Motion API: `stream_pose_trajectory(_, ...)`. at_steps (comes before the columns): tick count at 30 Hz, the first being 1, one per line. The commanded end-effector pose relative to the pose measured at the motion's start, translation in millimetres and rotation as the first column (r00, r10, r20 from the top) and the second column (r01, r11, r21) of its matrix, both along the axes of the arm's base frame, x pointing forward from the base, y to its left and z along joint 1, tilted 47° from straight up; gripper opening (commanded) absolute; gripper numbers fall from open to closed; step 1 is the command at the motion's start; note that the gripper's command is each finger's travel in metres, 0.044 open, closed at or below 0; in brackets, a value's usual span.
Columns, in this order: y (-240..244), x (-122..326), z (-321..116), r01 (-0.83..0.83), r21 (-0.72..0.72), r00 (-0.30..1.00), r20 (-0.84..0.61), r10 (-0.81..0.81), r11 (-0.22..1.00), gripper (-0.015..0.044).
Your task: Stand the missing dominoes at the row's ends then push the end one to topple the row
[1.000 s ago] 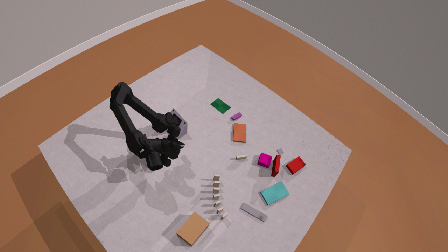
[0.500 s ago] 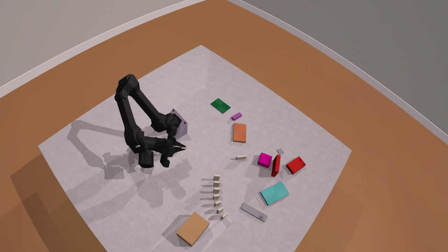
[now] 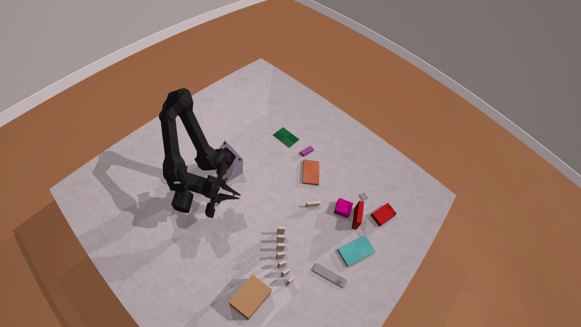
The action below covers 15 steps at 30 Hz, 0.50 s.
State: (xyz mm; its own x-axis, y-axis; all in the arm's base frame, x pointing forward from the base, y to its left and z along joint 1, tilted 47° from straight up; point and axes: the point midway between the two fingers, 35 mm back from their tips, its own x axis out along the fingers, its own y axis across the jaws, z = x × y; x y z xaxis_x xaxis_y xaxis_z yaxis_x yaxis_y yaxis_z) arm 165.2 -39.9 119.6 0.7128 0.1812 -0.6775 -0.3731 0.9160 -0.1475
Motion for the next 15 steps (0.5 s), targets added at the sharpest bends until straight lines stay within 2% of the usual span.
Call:
stream_pose_trajectory(1, -1.0, 1.2, 1.9, -0.017, -0.032, 0.997, 0.069, 0.019, 0.999, 0.0024)
stream_pose_trajectory(15, -9.2, 2.6, 16.2, -0.035, -0.257, 0.935, 0.334, 0.122, 0.966, 0.0024)
